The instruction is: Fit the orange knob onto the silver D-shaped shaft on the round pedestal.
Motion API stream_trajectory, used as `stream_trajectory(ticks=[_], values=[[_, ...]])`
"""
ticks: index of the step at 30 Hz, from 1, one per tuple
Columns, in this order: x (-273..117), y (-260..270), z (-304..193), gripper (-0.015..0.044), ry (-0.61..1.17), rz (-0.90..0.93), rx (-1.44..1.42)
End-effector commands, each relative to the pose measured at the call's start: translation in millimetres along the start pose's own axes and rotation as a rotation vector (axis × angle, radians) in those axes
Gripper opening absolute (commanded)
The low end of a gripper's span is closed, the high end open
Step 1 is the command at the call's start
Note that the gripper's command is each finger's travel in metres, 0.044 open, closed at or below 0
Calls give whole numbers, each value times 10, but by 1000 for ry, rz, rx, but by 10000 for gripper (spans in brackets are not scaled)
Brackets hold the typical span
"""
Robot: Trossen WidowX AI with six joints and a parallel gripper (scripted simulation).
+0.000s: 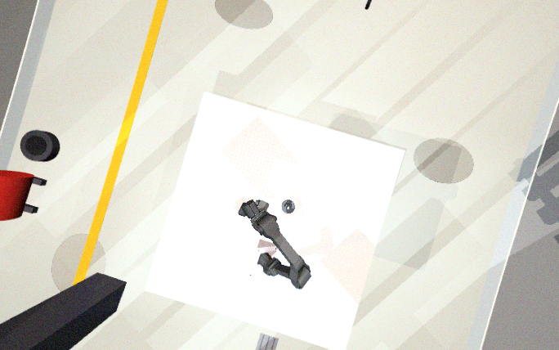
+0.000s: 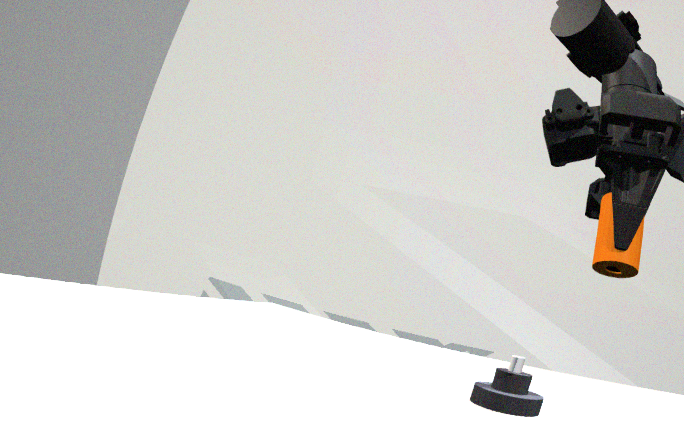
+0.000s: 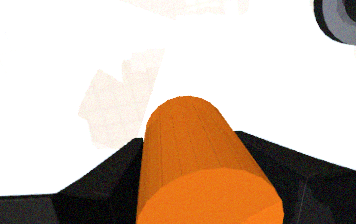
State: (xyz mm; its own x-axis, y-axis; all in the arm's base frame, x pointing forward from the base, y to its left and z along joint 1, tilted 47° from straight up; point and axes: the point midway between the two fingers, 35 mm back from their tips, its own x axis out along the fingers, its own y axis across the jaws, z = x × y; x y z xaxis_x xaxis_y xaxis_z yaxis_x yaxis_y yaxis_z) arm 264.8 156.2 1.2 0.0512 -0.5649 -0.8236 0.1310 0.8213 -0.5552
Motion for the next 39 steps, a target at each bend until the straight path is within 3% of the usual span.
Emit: stream_trajectory(ticks=[1,28,39], values=[[-91,-8,-10,0,0,89,-9],[-733,-84,13,0,2,729,-12],[-663,-85,23,0,6,664,-2]])
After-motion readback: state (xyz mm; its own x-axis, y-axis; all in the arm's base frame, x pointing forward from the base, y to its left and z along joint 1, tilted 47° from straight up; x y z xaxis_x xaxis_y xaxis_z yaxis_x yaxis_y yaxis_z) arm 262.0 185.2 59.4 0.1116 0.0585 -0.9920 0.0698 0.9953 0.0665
